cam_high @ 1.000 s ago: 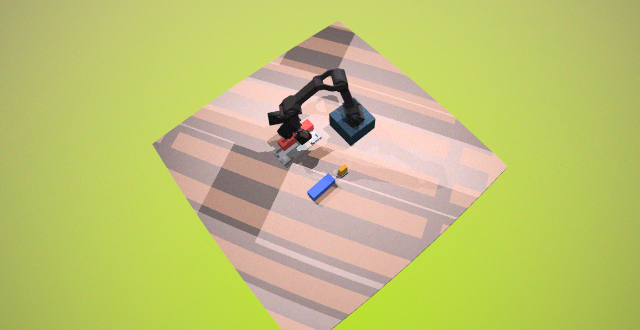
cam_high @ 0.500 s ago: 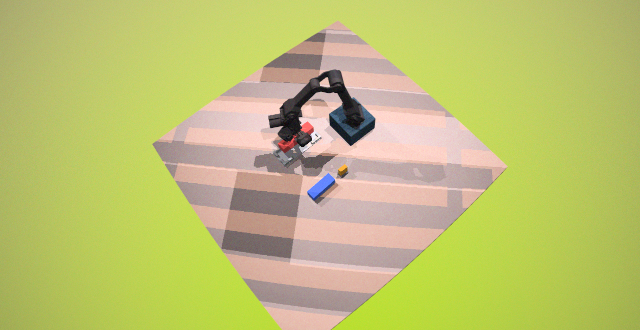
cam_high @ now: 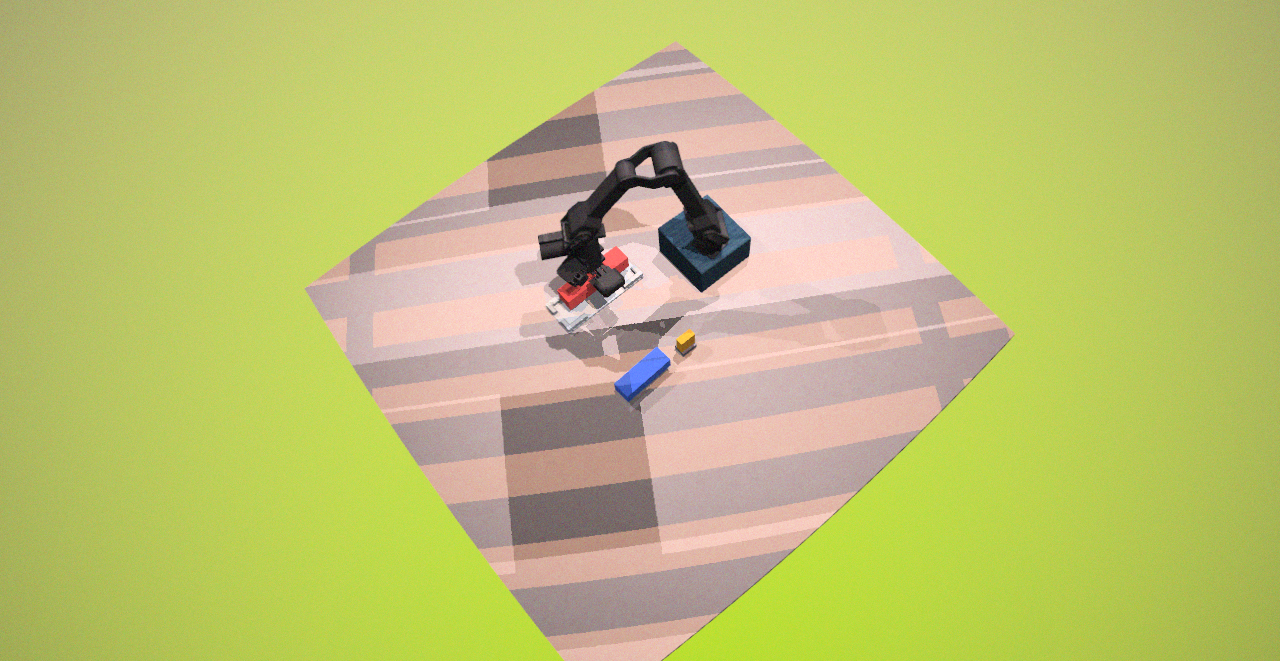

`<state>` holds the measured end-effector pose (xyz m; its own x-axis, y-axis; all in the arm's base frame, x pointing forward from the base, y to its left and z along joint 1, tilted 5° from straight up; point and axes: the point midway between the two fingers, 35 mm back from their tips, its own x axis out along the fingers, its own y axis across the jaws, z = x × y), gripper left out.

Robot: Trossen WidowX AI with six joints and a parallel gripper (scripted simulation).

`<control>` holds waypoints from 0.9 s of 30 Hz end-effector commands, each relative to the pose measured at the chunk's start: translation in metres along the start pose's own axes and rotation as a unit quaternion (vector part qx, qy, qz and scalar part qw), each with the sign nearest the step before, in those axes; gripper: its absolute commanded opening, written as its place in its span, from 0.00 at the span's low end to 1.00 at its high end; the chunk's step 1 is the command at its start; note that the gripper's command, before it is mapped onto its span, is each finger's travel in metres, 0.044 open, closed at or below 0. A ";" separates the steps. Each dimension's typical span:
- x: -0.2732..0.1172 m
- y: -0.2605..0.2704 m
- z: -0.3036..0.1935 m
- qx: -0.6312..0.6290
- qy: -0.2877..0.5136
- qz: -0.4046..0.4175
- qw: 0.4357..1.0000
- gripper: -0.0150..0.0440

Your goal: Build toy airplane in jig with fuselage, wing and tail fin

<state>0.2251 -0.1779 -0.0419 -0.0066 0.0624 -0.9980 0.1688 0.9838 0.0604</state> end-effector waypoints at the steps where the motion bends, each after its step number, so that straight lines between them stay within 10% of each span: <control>1: 0.000 0.000 0.000 0.000 0.000 0.000 1.000 0.52; 7: 0.000 0.000 0.000 0.000 0.000 0.000 1.000 0.28; 23: 0.000 0.000 0.000 0.000 0.000 0.000 1.000 0.99; 27: 0.000 0.000 0.000 0.000 0.000 0.000 1.000 1.00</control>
<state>0.2252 -0.1776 -0.0419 -0.0059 0.0641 -0.9979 0.1690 0.9837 0.0622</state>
